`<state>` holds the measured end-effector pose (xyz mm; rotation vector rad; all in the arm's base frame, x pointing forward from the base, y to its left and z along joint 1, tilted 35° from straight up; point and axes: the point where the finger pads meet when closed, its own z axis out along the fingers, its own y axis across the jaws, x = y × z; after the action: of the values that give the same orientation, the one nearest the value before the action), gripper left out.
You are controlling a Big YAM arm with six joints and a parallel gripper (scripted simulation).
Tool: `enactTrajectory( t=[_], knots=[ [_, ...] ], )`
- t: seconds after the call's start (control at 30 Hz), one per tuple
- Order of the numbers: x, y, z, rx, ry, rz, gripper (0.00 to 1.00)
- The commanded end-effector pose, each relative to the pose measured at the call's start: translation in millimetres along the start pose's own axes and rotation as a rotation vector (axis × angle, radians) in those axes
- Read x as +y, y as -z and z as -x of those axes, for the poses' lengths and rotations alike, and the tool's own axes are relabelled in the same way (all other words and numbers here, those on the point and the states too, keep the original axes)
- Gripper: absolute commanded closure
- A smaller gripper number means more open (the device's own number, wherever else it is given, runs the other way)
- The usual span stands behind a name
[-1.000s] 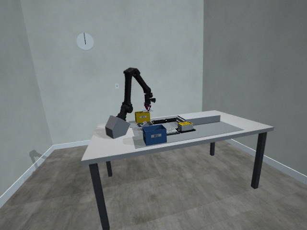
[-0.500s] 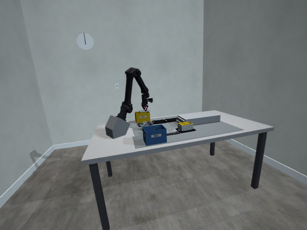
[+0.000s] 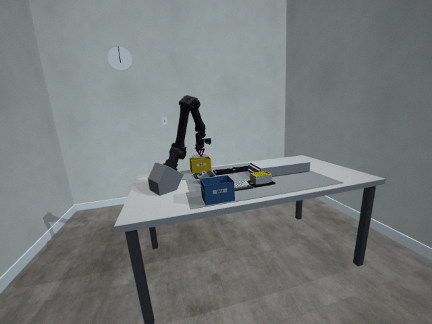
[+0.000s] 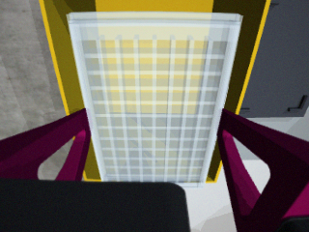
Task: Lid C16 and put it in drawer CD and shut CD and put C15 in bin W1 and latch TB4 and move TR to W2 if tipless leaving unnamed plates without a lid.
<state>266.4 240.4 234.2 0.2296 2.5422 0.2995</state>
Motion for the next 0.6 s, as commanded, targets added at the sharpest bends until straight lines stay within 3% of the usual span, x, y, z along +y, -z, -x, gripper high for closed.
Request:
enactTrajectory(
  t=[0.0, 0.2, 0.23, 0.57],
  knots=[
    [7, 3.2, -6, -0.006, -0.026, 0.019, 1.0],
    [3, 2.6, 2, -0.014, -0.048, 0.012, 1.0],
    [11, 10.7, 5, -0.018, -0.032, 0.032, 1.0],
    [11, 10.7, 5, -0.018, -0.032, 0.032, 1.0]
  ],
)
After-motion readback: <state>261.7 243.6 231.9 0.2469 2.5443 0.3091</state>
